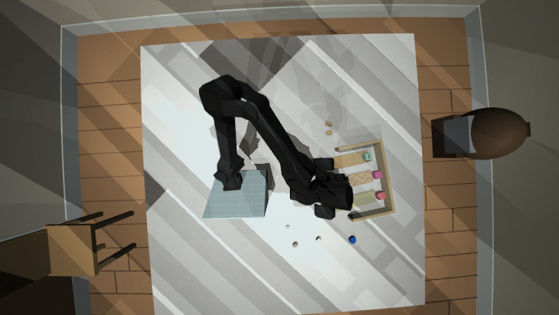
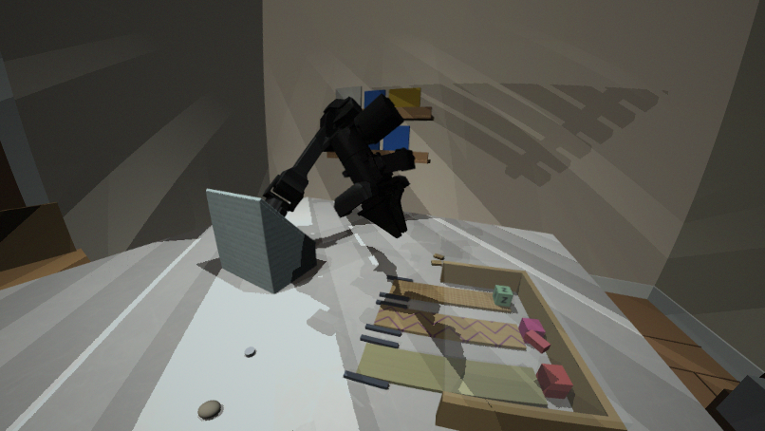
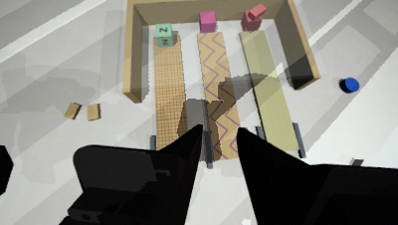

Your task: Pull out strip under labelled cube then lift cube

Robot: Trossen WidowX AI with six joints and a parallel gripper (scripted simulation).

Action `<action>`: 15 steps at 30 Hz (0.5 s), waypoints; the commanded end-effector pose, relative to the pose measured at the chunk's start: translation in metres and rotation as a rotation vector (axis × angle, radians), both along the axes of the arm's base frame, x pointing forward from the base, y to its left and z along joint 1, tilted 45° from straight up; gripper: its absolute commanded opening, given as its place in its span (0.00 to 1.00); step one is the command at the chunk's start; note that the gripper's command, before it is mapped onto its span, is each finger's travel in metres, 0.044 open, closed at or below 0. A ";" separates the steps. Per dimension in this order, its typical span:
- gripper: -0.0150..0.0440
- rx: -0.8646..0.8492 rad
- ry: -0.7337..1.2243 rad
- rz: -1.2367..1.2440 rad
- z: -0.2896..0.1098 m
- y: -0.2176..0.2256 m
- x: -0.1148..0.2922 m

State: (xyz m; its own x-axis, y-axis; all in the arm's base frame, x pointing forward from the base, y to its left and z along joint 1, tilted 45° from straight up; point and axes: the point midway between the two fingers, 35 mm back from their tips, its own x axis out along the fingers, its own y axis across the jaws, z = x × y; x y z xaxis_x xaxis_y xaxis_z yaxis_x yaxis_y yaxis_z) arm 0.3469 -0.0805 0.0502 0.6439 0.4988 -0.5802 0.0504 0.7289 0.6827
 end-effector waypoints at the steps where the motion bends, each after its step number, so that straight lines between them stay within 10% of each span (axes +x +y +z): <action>1: 0.31 -0.013 0.151 0.235 -0.012 0.034 0.020; 15: 0.25 -0.009 0.331 0.582 -0.011 0.090 0.027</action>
